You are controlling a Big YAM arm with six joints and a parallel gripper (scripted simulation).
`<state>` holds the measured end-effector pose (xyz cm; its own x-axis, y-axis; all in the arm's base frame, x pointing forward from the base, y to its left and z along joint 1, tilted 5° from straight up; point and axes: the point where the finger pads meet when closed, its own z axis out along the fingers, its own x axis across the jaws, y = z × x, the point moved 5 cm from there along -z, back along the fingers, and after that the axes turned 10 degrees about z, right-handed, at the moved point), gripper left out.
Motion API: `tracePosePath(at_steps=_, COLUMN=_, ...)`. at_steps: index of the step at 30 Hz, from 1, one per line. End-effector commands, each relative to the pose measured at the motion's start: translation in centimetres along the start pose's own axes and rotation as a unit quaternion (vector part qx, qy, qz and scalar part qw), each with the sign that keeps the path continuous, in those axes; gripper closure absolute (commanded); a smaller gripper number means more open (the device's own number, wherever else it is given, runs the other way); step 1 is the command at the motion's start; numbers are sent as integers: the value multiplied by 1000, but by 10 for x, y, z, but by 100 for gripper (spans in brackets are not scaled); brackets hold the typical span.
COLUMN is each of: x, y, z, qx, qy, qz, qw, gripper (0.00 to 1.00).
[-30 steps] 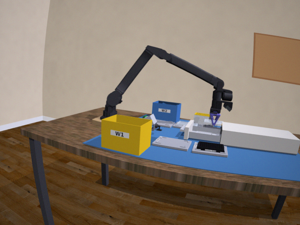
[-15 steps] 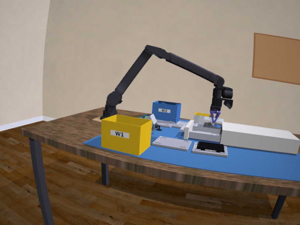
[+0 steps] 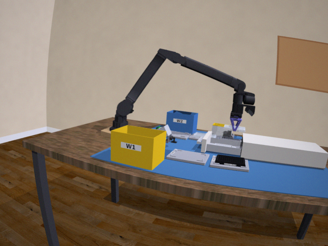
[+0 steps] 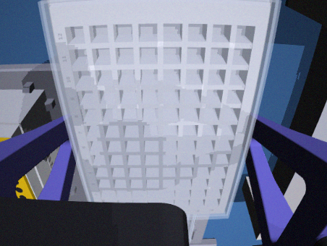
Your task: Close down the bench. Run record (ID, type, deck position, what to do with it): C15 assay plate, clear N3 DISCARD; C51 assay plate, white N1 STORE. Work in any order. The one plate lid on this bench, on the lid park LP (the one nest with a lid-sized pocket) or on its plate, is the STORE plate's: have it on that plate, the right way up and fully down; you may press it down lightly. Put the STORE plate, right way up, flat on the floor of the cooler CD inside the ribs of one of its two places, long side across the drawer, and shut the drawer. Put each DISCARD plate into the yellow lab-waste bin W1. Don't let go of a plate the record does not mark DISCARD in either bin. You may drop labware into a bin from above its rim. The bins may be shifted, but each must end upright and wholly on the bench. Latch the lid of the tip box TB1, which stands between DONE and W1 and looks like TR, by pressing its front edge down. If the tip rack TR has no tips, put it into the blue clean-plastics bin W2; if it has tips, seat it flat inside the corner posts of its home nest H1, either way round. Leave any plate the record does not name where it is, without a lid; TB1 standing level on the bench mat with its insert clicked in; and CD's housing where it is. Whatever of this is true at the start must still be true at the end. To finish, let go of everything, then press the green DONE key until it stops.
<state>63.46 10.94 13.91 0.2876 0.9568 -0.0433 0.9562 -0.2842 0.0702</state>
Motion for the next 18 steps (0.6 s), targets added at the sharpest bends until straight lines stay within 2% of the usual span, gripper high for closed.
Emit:
tracePosePath(at_steps=1, x=14, y=11, z=-58, qx=-44, qy=24, qz=0, qw=999, gripper=100)
tracePosePath(at_steps=3, x=14, y=11, z=-61, qx=-45, qy=24, qz=0, qw=999, gripper=100)
tracePosePath(at_steps=5, x=14, y=11, z=-52, qx=-36, qy=20, qz=-1, qw=999, gripper=100)
tracePosePath(at_steps=9, x=13, y=11, z=-64, qx=-41, qy=23, qz=0, qw=999, gripper=100)
tracePosePath(at_steps=13, x=14, y=11, z=-61, qx=-37, qy=21, qz=-1, qw=999, gripper=100)
tracePosePath(at_steps=14, x=12, y=5, z=-46, qx=-22, qy=13, qz=-2, qw=1000, gripper=100)
tracePosePath(at_steps=15, x=13, y=9, z=-59, qx=-33, qy=18, qz=-2, qw=999, gripper=100)
tracePosePath(at_steps=18, x=13, y=10, z=-77, qx=-44, qy=24, qz=0, qw=999, gripper=100)
